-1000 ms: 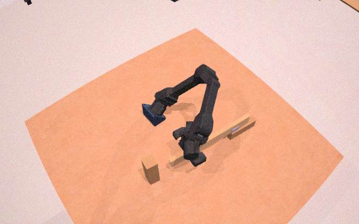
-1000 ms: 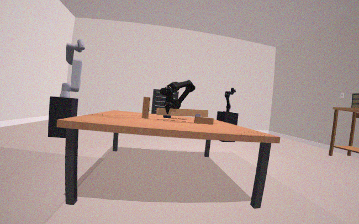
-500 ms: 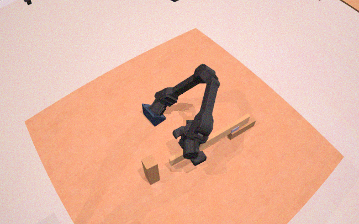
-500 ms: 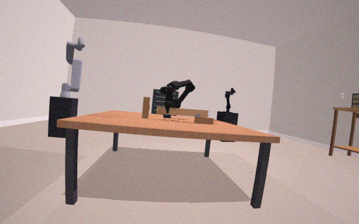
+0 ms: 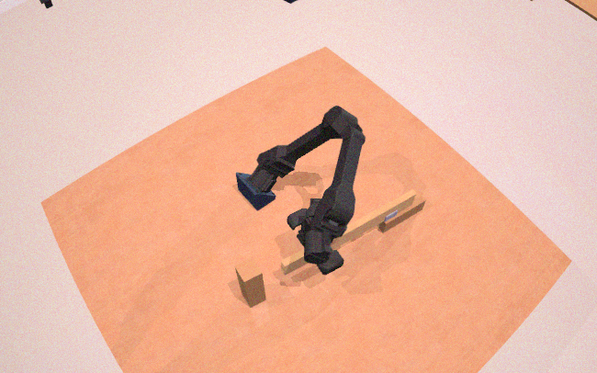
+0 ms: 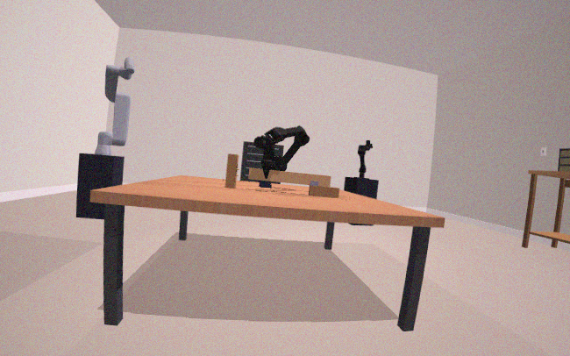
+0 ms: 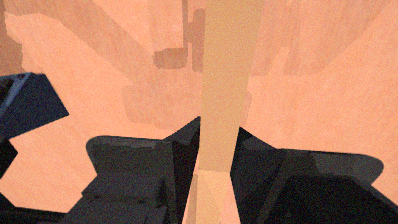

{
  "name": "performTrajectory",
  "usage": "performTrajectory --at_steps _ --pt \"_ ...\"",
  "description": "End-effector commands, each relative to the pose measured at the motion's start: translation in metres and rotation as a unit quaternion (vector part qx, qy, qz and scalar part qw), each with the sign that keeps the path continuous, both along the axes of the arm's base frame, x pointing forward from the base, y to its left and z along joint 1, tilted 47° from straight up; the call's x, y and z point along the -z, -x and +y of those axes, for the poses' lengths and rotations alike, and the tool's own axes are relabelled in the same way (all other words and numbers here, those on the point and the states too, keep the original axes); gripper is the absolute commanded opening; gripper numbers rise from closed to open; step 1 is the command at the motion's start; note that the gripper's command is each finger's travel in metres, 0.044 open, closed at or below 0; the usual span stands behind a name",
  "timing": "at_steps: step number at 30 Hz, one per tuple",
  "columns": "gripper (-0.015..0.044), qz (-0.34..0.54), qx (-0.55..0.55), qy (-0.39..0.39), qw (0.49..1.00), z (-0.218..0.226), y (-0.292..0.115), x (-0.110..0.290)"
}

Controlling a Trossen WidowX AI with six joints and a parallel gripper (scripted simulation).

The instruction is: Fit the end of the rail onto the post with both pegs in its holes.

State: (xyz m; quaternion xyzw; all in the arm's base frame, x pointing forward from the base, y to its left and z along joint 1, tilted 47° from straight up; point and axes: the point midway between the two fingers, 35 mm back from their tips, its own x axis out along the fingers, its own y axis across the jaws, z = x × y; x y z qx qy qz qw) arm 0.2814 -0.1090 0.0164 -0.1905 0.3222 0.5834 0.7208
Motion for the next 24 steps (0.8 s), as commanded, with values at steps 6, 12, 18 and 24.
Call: performTrajectory --at_steps 6,12,18,24 --pt "0.0000 -0.006 0.004 0.000 1.000 -0.0024 -0.0012 -0.0014" --pt "0.0000 -0.006 0.004 0.000 1.000 -0.0001 -0.0012 0.0006" --pt "0.0000 -0.006 0.004 0.000 1.000 -0.0003 -0.0006 0.0002" --pt "0.0000 -0.006 0.004 0.000 1.000 -0.0011 0.0000 -0.0007"
